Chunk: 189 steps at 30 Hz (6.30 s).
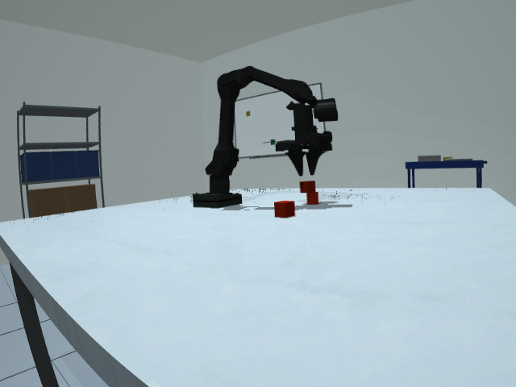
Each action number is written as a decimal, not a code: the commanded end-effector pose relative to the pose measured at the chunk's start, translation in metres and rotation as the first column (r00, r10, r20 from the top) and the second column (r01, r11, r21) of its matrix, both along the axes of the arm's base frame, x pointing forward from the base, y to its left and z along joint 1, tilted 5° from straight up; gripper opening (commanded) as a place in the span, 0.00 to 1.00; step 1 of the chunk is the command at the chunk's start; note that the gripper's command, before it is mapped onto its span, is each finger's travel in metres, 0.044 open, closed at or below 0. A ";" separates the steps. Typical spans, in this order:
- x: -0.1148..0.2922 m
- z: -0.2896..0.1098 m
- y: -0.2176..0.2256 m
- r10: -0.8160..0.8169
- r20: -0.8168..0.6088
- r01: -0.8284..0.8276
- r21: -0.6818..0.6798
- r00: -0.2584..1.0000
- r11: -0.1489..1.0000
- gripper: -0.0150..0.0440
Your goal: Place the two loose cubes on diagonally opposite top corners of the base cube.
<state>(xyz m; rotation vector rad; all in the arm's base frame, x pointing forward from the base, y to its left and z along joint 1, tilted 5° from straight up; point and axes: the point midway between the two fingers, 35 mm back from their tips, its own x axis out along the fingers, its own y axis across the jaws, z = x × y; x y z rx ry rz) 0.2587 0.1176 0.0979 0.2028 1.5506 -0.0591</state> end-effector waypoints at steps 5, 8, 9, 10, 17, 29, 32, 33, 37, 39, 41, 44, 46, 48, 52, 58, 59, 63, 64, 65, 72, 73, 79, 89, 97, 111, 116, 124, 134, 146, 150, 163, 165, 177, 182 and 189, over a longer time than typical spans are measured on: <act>0.030 0.006 -0.036 -0.014 0.012 0.014 -0.013 1.000 1.000 0.70; 0.045 0.009 -0.060 -0.022 0.019 0.022 -0.021 1.000 1.000 0.70; 0.049 0.010 -0.068 -0.024 0.020 0.024 -0.024 1.000 0.999 0.70; 0.053 0.011 -0.075 -0.021 0.021 0.022 -0.025 1.000 0.999 0.70; 0.072 0.018 -0.125 0.017 0.020 -0.016 -0.030 1.000 0.999 0.70; 0.084 0.029 -0.213 0.103 0.019 -0.103 -0.023 0.994 0.994 0.70; 0.084 0.030 -0.218 0.108 0.019 -0.108 -0.023 0.994 0.994 0.70; 0.084 0.030 -0.218 0.108 0.019 -0.108 -0.023 0.994 0.994 0.70; 0.085 0.018 -0.218 0.108 0.019 -0.108 -0.023 0.994 0.994 0.70; 0.086 0.002 -0.217 0.108 0.019 -0.108 -0.023 0.994 0.994 0.70; 0.087 -0.014 -0.216 0.108 0.019 -0.108 -0.023 0.994 0.994 0.70; 0.086 -0.031 -0.214 0.108 0.019 -0.108 -0.022 0.994 0.994 0.70; 0.086 -0.032 -0.214 0.108 0.019 -0.108 -0.022 0.994 0.994 0.70; 0.086 -0.032 -0.214 0.108 0.019 -0.108 -0.022 0.994 0.994 0.70; 0.086 -0.038 -0.213 0.108 0.019 -0.108 -0.022 0.994 0.994 0.70; 0.086 -0.047 -0.213 0.108 0.019 -0.108 -0.022 0.994 0.994 0.70; 0.086 -0.047 -0.213 0.108 0.019 -0.108 -0.022 0.994 0.994 0.70; 0.086 -0.050 -0.213 0.108 0.019 -0.108 -0.022 0.994 0.994 0.70; 0.086 -0.051 -0.212 0.108 0.019 -0.108 -0.022 0.994 0.994 0.70; 0.087 -0.053 -0.212 0.108 0.019 -0.108 -0.022 0.994 0.994 0.70; 0.087 -0.064 -0.212 0.108 0.019 -0.108 -0.022 0.994 0.994 0.70; 0.087 -0.066 -0.211 0.108 0.019 -0.108 -0.022 0.994 0.994 0.70; 0.087 -0.076 -0.211 0.108 0.019 -0.108 -0.022 0.994 0.994 0.70; 0.087 -0.080 -0.210 0.108 0.019 -0.108 -0.022 0.994 0.994 0.53; 0.088 -0.075 -0.211 0.108 0.019 -0.108 -0.022 0.994 0.994 0.43; 0.091 -0.032 -0.216 0.108 0.019 -0.108 -0.023 0.994 0.994 0.43; 0.090 -0.017 -0.217 0.108 0.019 -0.108 -0.023 0.994 0.994 0.43; 0.087 0.009 -0.218 0.108 0.019 -0.108 -0.023 0.994 0.994 0.43; 0.084 0.029 -0.219 0.108 0.019 -0.108 -0.023 0.994 0.994 0.43; 0.086 0.031 -0.188 0.079 0.017 -0.079 -0.021 0.997 0.997 0.43; 0.086 0.031 -0.174 0.067 0.016 -0.067 -0.020 0.998 0.998 0.43; 0.082 0.032 -0.132 0.027 0.013 -0.027 -0.016 1.000 1.000 0.43; 0.081 0.032 -0.126 0.021 0.013 -0.021 -0.016 1.000 1.000 0.43; 0.073 0.033 -0.089 -0.016 0.010 0.016 -0.011 1.000 1.000 0.43; 0.068 0.033 -0.074 -0.031 0.008 0.031 -0.009 0.999 0.999 0.43; 0.061 0.033 -0.054 -0.053 0.006 0.053 -0.006 0.999 0.999 0.43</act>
